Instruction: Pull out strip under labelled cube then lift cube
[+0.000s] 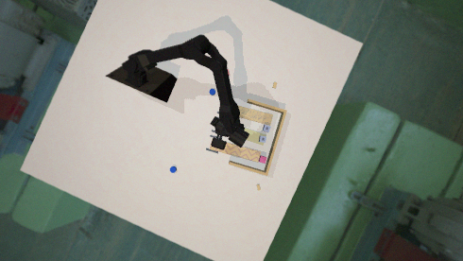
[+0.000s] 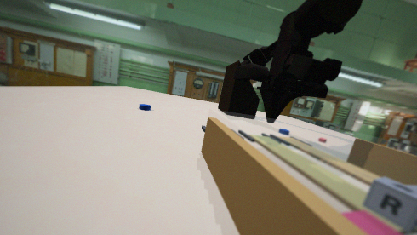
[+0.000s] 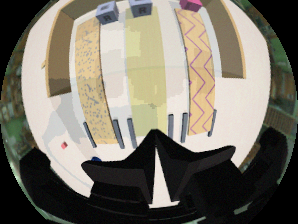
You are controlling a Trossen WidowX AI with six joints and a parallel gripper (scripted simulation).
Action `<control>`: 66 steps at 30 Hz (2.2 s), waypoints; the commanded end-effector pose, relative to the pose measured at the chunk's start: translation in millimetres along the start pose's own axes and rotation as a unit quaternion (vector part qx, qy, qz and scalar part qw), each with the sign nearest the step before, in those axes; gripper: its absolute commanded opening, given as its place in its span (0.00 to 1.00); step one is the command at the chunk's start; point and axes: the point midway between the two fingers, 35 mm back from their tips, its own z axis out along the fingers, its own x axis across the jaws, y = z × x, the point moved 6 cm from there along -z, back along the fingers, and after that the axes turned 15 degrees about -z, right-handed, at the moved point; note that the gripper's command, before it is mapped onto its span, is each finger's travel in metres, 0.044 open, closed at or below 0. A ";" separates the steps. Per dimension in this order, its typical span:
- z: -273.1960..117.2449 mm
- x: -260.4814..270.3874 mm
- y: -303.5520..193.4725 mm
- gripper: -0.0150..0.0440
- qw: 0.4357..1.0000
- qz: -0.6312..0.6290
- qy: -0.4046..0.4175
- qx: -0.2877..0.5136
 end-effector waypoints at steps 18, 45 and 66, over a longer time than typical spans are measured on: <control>34.5 3.6 -1.8 0.25 1.000 0.002 0.005 -0.001; 40.8 4.4 -2.4 0.25 1.000 0.002 0.005 -0.001; 42.9 4.3 -2.2 0.25 1.000 0.002 0.005 -0.001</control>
